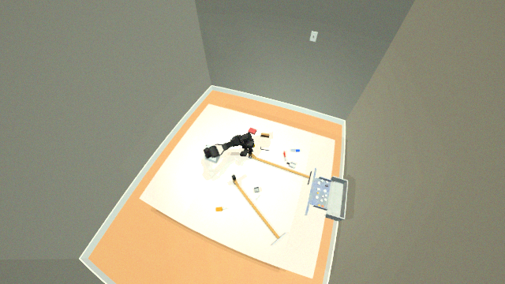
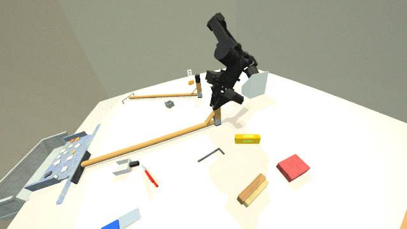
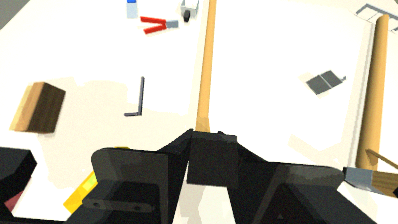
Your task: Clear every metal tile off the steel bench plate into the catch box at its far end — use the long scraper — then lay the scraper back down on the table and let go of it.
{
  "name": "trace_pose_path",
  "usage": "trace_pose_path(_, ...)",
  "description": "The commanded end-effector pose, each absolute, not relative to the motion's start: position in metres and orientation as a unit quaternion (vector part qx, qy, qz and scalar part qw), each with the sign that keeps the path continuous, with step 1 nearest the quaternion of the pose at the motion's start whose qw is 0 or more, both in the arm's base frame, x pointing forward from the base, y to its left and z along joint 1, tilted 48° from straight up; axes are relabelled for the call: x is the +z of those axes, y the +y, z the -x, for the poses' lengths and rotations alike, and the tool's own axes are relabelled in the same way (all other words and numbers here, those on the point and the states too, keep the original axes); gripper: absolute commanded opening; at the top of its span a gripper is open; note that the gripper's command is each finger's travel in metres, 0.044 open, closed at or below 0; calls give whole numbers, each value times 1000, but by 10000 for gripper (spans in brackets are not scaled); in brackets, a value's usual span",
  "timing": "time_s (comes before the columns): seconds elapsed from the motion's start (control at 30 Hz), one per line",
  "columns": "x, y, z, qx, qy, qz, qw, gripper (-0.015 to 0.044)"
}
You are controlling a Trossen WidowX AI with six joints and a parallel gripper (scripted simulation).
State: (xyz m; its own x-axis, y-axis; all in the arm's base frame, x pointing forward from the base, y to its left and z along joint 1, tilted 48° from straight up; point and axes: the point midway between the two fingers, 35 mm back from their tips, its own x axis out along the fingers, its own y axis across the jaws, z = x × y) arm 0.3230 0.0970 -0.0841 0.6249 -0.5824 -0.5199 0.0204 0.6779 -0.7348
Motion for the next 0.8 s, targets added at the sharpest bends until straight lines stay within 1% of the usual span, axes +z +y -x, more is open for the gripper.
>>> trace_pose_path(0.0,-84,102,-310,-177,391,357,829,0)
trace_pose_path(0.57,-86,100,-261,-175,391,360,829,0)
trace_pose_path(0.77,-82,98,-262,-175,393,359,828,0)
